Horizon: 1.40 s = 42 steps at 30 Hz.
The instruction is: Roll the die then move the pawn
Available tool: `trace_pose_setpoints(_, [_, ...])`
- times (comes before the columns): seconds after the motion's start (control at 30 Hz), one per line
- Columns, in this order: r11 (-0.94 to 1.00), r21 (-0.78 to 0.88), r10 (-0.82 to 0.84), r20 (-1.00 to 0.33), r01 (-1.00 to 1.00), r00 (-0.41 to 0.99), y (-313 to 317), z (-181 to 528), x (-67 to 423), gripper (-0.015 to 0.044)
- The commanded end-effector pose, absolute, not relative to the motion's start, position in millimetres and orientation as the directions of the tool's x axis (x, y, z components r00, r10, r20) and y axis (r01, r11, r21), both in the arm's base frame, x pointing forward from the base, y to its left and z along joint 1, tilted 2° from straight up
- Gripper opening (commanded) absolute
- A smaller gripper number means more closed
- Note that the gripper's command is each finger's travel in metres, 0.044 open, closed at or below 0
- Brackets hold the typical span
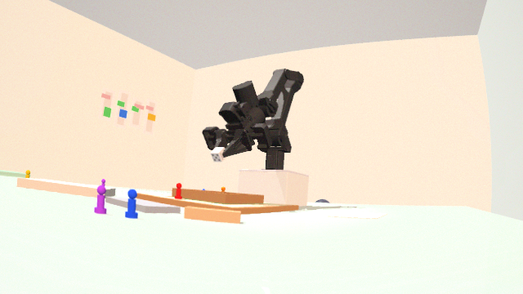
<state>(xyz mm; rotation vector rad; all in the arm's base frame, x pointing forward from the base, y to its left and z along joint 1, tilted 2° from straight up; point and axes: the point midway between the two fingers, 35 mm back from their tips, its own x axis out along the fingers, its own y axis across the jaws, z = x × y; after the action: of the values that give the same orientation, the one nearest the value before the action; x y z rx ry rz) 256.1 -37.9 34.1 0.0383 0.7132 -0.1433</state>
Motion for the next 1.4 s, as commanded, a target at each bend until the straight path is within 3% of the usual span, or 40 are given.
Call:
trace_pose_setpoints(0.0, [0.989, -0.014, -0.121, -0.662, 0.149, 0.739, -36.9, 35.1, 246.9, 0.0000])
trace_pose_setpoints(0.47, [0.990, -0.015, -0.117, -0.660, 0.143, 0.742, -36.6, 35.4, 248.9, 0.0000])
trace_pose_setpoints(1.03, [0.989, -0.014, -0.121, -0.662, 0.149, 0.740, -35.8, 75.9, 247.9, 0.0440])
trace_pose_setpoints(1.13, [0.989, -0.014, -0.114, -0.717, 0.149, 0.688, -36.3, 73.2, 250.5, 0.0440])
trace_pose_setpoints(1.37, [0.989, -0.015, -0.073, -0.915, 0.148, 0.396, -38.4, 57.5, 261.4, 0.0440])
